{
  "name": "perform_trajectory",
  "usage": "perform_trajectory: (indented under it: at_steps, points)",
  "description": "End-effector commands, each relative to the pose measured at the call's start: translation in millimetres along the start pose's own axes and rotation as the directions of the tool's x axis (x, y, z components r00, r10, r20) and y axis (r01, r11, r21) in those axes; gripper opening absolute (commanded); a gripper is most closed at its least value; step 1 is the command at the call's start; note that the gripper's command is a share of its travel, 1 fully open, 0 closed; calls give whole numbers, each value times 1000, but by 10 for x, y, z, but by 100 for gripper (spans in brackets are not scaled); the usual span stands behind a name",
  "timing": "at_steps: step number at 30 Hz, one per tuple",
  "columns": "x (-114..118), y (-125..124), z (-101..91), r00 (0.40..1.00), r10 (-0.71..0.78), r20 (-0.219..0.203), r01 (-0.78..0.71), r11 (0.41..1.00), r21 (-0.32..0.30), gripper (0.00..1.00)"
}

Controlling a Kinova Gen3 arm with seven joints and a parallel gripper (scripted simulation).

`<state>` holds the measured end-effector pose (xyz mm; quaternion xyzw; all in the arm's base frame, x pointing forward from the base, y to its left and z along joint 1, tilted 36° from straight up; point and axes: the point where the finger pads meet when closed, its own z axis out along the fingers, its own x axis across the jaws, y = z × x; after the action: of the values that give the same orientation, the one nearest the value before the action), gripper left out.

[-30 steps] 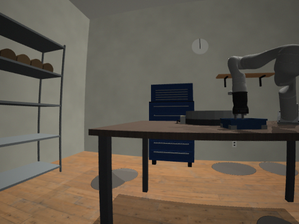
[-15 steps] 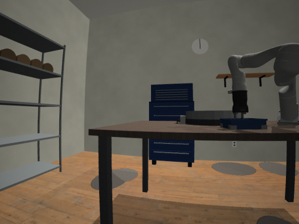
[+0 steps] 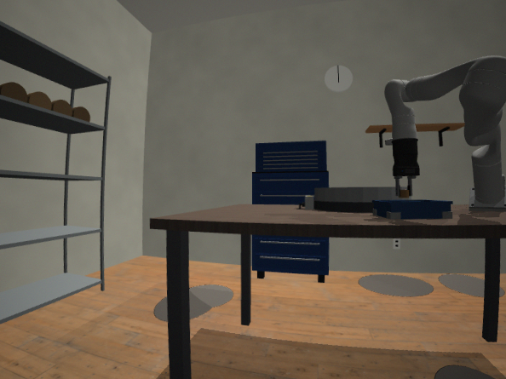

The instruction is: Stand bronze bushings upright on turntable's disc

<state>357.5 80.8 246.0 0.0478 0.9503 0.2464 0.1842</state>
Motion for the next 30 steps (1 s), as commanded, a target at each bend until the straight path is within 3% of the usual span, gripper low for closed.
perform_trajectory:
  at_steps: [1, 8, 14, 30]
  points:
    - [-14, 39, -105, 1000, -7, 3, 8, 1000, -17, 0]
    - [-11, 36, -453, 1000, -8, 3, 8, 1000, -17, 0]
    - [-10, 34, -637, 1000, -8, 3, 8, 1000, -16, 0]
    - [-9, 33, -703, 1000, -9, 3, 9, 1000, -16, 0]
